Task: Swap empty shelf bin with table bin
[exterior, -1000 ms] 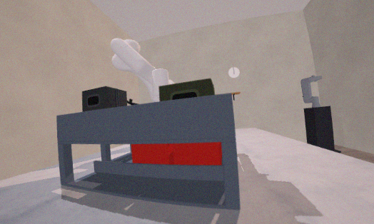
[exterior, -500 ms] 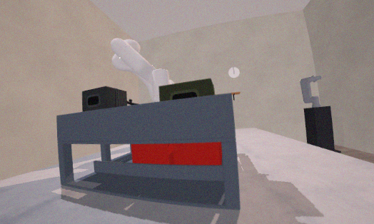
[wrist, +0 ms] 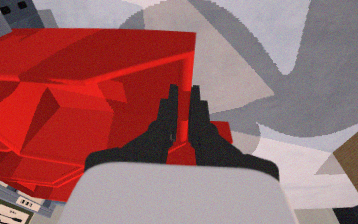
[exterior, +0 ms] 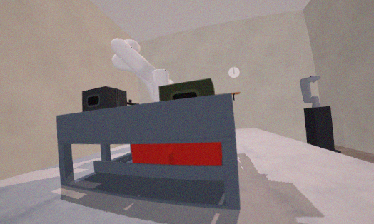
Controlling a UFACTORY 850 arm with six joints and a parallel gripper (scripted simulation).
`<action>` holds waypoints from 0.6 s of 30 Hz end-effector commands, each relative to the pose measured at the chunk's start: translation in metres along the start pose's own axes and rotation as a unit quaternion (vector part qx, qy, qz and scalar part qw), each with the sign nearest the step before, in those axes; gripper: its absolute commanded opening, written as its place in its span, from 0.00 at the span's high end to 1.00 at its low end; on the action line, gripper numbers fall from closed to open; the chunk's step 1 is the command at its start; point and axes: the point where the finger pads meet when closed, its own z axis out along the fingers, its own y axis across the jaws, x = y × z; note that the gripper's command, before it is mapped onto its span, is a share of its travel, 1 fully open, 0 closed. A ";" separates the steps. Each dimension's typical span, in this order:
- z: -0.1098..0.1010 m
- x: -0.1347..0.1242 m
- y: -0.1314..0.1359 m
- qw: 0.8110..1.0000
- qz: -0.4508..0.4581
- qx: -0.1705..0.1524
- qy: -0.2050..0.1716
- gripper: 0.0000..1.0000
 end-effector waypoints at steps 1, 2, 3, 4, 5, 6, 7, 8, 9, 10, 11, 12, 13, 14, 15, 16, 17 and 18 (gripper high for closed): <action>0.000 0.000 0.002 1.000 0.000 0.001 0.000 1.00; 0.000 0.000 0.003 1.000 0.000 0.001 0.000 1.00; 0.000 0.000 0.004 1.000 0.000 0.001 0.000 1.00; 0.000 0.000 0.005 1.000 0.000 0.001 0.000 1.00; 0.000 0.000 0.006 1.000 0.000 0.001 0.000 1.00; 0.000 0.000 0.008 1.000 0.000 0.001 0.000 1.00; 0.000 0.000 0.009 1.000 0.000 0.001 0.000 1.00; 0.000 0.000 0.011 1.000 0.000 0.001 0.000 1.00; 0.000 0.000 0.012 1.000 0.000 0.001 0.000 1.00; 0.000 0.000 0.014 1.000 0.000 0.001 0.000 1.00; 0.000 0.000 0.015 1.000 0.000 0.001 0.000 1.00; 0.000 0.000 0.017 1.000 0.000 0.001 0.000 1.00; 0.000 0.000 0.017 1.000 0.000 0.001 0.000 1.00; 0.000 0.000 0.017 1.000 0.000 0.001 0.000 1.00; 0.000 0.000 0.018 1.000 0.000 0.001 0.000 1.00; 0.000 0.000 0.020 1.000 0.000 0.001 0.000 1.00; 0.000 0.000 0.021 1.000 0.000 0.001 0.000 1.00; 0.000 0.000 0.023 1.000 0.000 0.001 0.000 1.00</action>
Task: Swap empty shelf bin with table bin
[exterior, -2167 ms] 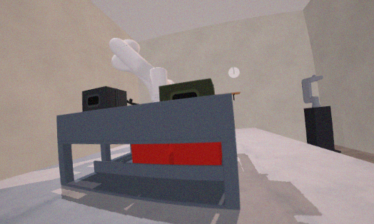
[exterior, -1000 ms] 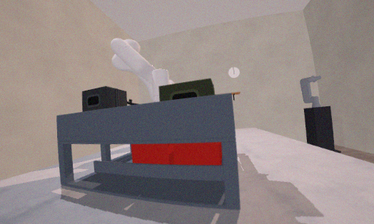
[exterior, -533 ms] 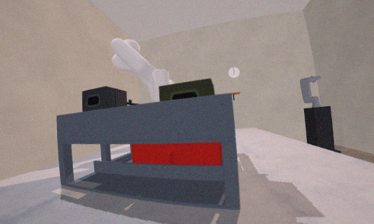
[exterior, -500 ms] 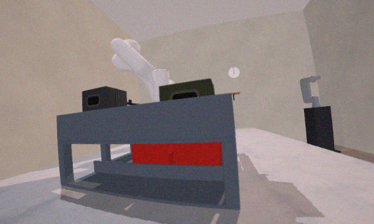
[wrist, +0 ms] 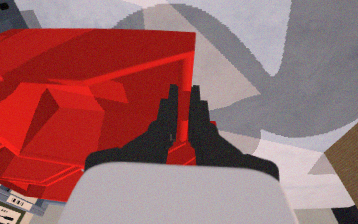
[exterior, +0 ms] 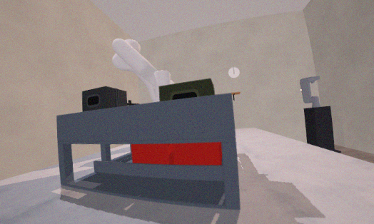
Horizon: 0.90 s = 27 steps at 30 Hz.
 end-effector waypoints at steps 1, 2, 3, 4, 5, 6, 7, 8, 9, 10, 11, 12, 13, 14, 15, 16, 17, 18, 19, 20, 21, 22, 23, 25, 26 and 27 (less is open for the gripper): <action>0.000 0.000 0.005 1.000 0.000 0.001 0.000 1.00; 0.000 0.000 0.007 1.000 0.000 0.001 0.000 1.00; 0.000 0.000 0.008 1.000 0.000 0.001 0.000 1.00; 0.000 0.000 0.009 1.000 0.000 0.001 0.000 1.00; 0.000 0.000 0.010 1.000 0.000 0.001 0.000 1.00; 0.000 0.000 0.011 1.000 0.000 0.001 0.000 1.00; 0.000 0.000 0.012 1.000 0.000 0.001 0.000 1.00; 0.000 0.000 0.013 1.000 0.000 0.001 0.000 1.00; 0.000 0.000 0.013 1.000 0.000 0.001 0.000 1.00; 0.000 0.000 0.014 1.000 0.000 0.001 0.000 1.00; 0.000 0.000 0.014 1.000 0.000 0.001 0.000 1.00; 0.000 0.000 0.014 1.000 0.000 0.001 0.000 1.00; 0.000 0.000 0.014 1.000 0.000 0.001 0.000 1.00; 0.000 0.000 0.014 1.000 0.000 0.001 0.000 1.00; 0.000 0.000 0.015 1.000 0.000 0.001 0.000 1.00; 0.000 0.000 0.015 1.000 0.000 0.001 0.000 1.00; 0.000 0.000 0.015 1.000 0.000 0.001 0.000 1.00; 0.000 0.000 0.015 1.000 0.000 0.001 0.000 1.00; 0.000 0.000 0.015 1.000 0.000 0.001 0.000 1.00; 0.000 0.000 0.015 1.000 0.000 0.001 0.000 1.00; 0.000 0.000 0.015 1.000 0.000 0.001 0.000 1.00; 0.000 0.000 0.015 1.000 0.000 0.001 0.000 1.00; 0.000 0.000 0.015 1.000 0.000 0.001 0.000 1.00; 0.000 0.000 0.015 1.000 0.000 0.001 0.000 1.00; 0.000 0.000 0.015 1.000 0.000 0.001 0.000 1.00; 0.000 0.000 0.015 1.000 0.000 0.001 0.000 1.00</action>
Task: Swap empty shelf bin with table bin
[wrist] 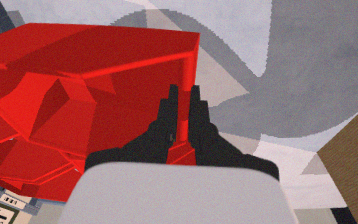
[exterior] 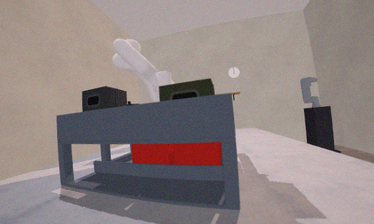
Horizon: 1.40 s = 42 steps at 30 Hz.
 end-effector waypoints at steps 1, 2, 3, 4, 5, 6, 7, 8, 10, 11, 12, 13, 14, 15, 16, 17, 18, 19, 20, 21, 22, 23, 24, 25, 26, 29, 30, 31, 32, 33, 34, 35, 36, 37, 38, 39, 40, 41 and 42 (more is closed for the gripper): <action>0.000 0.000 -0.001 1.000 0.000 0.001 0.000 1.00; 0.000 0.000 -0.001 1.000 0.000 0.001 0.000 1.00; 0.000 0.000 -0.001 1.000 0.000 0.001 0.000 1.00; 0.000 0.000 -0.001 1.000 0.000 0.001 0.000 1.00; 0.000 0.000 -0.001 1.000 0.000 0.001 0.000 1.00; 0.000 0.000 -0.001 1.000 0.000 0.001 0.000 1.00; 0.000 0.000 -0.001 1.000 0.000 0.001 0.000 1.00; 0.000 0.000 -0.001 1.000 0.000 0.001 0.000 1.00; 0.001 0.000 -0.001 1.000 0.000 0.001 0.000 1.00; 0.001 0.000 -0.001 1.000 0.000 0.001 0.000 1.00; 0.002 0.000 -0.001 1.000 0.000 0.001 0.000 1.00; 0.002 0.000 -0.001 1.000 0.000 0.001 0.000 1.00; 0.003 0.000 -0.001 1.000 0.000 0.001 0.000 1.00; 0.004 0.000 -0.001 1.000 0.000 0.001 0.000 1.00; 0.005 0.000 -0.001 1.000 0.000 0.001 0.000 1.00; 0.006 0.000 -0.001 1.000 0.000 0.001 0.000 1.00; 0.007 0.000 -0.001 1.000 0.000 0.001 0.000 1.00; 0.007 0.000 -0.001 1.000 0.000 0.001 0.000 1.00; 0.007 0.000 -0.001 1.000 0.000 0.001 0.000 1.00; 0.008 0.000 -0.001 1.000 0.000 0.001 0.000 1.00; 0.009 0.000 -0.001 1.000 0.000 0.001 0.000 1.00; 0.010 0.000 -0.001 1.000 0.000 0.001 0.000 1.00; 0.011 0.000 -0.001 1.000 0.000 0.001 0.000 1.00; 0.013 0.000 -0.001 1.000 0.000 0.001 0.000 1.00; 0.014 0.000 -0.001 1.000 0.000 0.001 0.000 1.00; 0.017 0.000 -0.001 1.000 0.000 0.001 0.000 1.00; 0.019 0.000 -0.001 1.000 0.000 0.001 0.000 1.00; 0.020 0.000 -0.001 1.000 0.000 0.001 0.000 1.00; 0.021 0.000 -0.001 1.000 0.000 0.001 0.000 1.00; 0.021 0.000 -0.001 1.000 0.000 0.001 0.000 1.00; 0.022 0.000 -0.001 1.000 0.000 0.001 0.000 1.00; 0.023 0.000 -0.001 1.000 0.000 0.001 0.000 1.00; 0.023 0.000 -0.001 1.000 0.000 0.001 0.000 1.00; 0.023 0.000 -0.001 1.000 0.000 0.001 0.000 1.00; 0.024 0.000 -0.001 1.000 0.000 0.001 0.000 1.00; 0.024 0.000 -0.001 1.000 0.000 0.001 0.000 1.00; 0.025 0.000 -0.001 1.000 0.000 0.001 0.000 1.00; 0.025 0.000 -0.001 1.000 0.000 0.001 0.000 1.00; 0.025 0.000 -0.001 1.000 0.000 0.001 0.000 1.00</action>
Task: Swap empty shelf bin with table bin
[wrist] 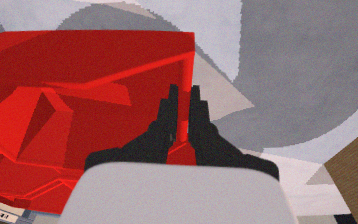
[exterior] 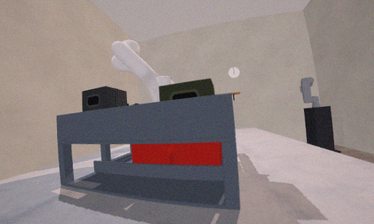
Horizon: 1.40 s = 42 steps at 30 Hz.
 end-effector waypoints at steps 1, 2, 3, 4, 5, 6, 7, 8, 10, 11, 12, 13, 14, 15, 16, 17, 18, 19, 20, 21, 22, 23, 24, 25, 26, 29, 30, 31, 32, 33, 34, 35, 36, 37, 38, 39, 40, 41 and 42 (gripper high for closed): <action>0.001 0.000 -0.001 1.000 0.000 0.001 0.000 1.00; 0.001 0.000 -0.001 1.000 0.000 0.001 0.000 1.00; 0.001 0.000 -0.001 1.000 0.000 0.001 0.000 1.00; 0.001 0.000 -0.001 1.000 0.000 0.001 0.000 1.00; 0.001 0.000 -0.001 1.000 0.000 0.001 0.000 1.00; 0.001 0.000 -0.001 1.000 0.000 0.001 0.000 1.00; 0.001 0.000 -0.001 1.000 0.000 0.001 0.000 1.00; 0.001 0.000 -0.001 1.000 0.000 0.001 0.000 1.00; 0.001 0.000 -0.001 1.000 0.000 0.001 0.000 1.00; 0.001 0.000 -0.001 1.000 0.000 0.001 0.000 1.00; 0.001 0.000 -0.001 1.000 0.000 0.001 0.000 1.00; 0.001 0.000 -0.001 1.000 0.000 0.001 0.000 1.00; 0.001 0.000 -0.001 1.000 0.000 0.001 0.000 1.00; 0.001 0.000 -0.001 1.000 0.000 0.001 0.000 1.00; 0.001 0.000 -0.001 1.000 0.000 0.001 0.000 1.00; 0.001 0.000 -0.001 1.000 0.000 0.001 0.000 0.05; 0.001 0.000 -0.001 1.000 0.000 0.001 0.000 0.05; 0.001 0.000 -0.001 1.000 0.000 0.001 0.000 0.05; 0.001 0.000 -0.001 1.000 0.000 0.001 0.000 0.05; 0.001 0.000 -0.001 1.000 0.000 0.001 0.000 0.05; 0.001 0.000 -0.001 1.000 0.000 0.001 0.000 0.05; 0.001 0.000 -0.001 1.000 0.000 0.001 0.000 0.05; 0.001 0.000 -0.001 1.000 0.000 0.001 0.000 0.05; 0.001 0.000 -0.001 1.000 0.000 0.001 0.000 0.05; 0.001 0.000 -0.001 1.000 0.000 0.001 0.000 0.05; 0.001 0.000 -0.001 1.000 0.000 0.001 0.000 0.05; 0.001 0.000 -0.001 1.000 0.000 0.001 0.000 0.05; 0.001 0.000 -0.001 1.000 0.000 0.001 0.000 0.05; 0.001 0.000 -0.001 1.000 0.000 0.001 0.000 0.05; 0.001 0.000 -0.001 1.000 0.000 0.001 0.000 0.05; 0.001 0.000 -0.001 1.000 0.000 0.001 0.000 0.05; 0.001 0.000 -0.001 1.000 0.000 0.001 0.000 0.05; 0.001 0.000 -0.001 1.000 0.000 0.001 0.000 0.05; 0.001 0.000 -0.001 1.000 0.000 0.001 0.000 0.05; 0.001 0.000 -0.001 1.000 0.000 0.001 0.000 0.05; 0.001 0.000 -0.001 1.000 0.000 0.001 0.000 0.05; 0.001 0.000 -0.001 1.000 0.000 0.001 0.000 0.05; 0.001 0.000 -0.001 1.000 0.000 0.001 0.000 0.05; 0.001 0.000 -0.001 1.000 0.000 0.001 0.000 0.05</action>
